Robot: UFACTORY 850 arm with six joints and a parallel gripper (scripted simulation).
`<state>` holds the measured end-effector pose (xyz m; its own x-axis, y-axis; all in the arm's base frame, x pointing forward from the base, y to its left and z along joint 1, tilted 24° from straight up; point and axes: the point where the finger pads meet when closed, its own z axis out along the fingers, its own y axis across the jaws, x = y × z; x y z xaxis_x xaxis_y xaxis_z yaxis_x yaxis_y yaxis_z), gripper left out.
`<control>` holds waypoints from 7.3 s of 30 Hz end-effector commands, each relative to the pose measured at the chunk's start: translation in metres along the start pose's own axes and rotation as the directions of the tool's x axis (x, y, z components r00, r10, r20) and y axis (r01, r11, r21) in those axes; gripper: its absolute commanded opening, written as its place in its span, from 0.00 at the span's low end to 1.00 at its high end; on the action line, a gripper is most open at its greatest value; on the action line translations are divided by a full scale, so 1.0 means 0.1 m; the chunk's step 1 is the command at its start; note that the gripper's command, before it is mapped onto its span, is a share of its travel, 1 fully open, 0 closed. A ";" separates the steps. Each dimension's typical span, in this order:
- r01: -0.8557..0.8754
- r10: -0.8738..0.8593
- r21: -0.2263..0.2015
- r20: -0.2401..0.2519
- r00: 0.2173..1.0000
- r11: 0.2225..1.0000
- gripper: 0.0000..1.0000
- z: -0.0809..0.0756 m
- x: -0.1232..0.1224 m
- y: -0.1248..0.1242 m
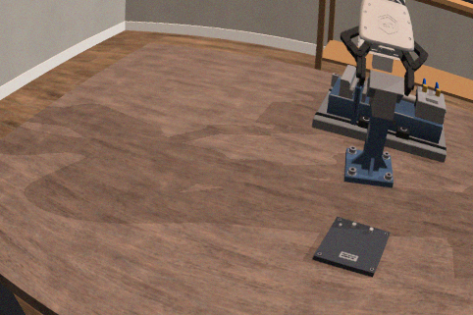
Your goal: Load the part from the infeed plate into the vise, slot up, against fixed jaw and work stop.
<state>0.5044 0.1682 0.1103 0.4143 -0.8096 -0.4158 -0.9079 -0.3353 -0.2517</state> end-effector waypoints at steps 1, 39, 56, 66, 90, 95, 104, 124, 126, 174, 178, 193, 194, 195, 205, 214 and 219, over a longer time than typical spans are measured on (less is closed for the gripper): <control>0.001 -0.001 0.001 0.000 1.000 1.000 0.89 0.00 0.00 -0.01; 0.001 -0.001 0.001 0.000 1.000 1.000 0.00 0.00 0.00 -0.01; 0.001 -0.001 0.001 0.000 1.000 1.000 0.00 -0.01 -0.01 -0.01; 0.001 -0.001 0.001 0.000 1.000 1.000 0.00 -0.03 -0.03 0.00; 0.001 -0.001 0.001 0.000 1.000 1.000 0.00 -0.11 -0.11 0.00; 0.001 -0.001 0.001 0.000 1.000 1.000 0.00 -0.13 -0.13 0.00; 0.001 -0.001 0.001 0.000 1.000 1.000 0.00 -0.17 -0.16 0.00; 0.001 -0.001 0.001 0.000 1.000 1.000 0.00 -0.21 -0.21 0.00; 0.001 -0.001 0.001 0.000 1.000 1.000 0.00 -0.21 -0.21 0.00; 0.001 -0.001 0.001 -0.094 0.996 1.000 0.00 -0.22 -0.23 0.01; 0.001 -0.001 0.000 -0.120 0.993 1.000 0.00 -0.21 -0.23 0.01; 0.001 0.000 0.000 -0.281 0.960 1.000 0.00 -0.21 -0.25 0.01; 0.001 -0.001 0.001 -0.291 0.957 1.000 0.00 -0.21 -0.25 0.01; 0.000 0.000 0.000 -0.298 0.954 1.000 0.00 -0.21 -0.25 0.01; 0.000 0.000 -0.002 -0.364 0.931 1.000 0.00 -0.21 -0.25 0.01; 0.000 0.000 -0.002 -0.397 0.918 1.000 0.00 -0.21 -0.26 0.01; 0.000 0.000 -0.001 -0.418 0.909 1.000 0.00 -0.21 -0.26 0.01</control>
<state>0.4905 0.1785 0.1379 0.3580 -0.9327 -0.0432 -0.9041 -0.3347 -0.2658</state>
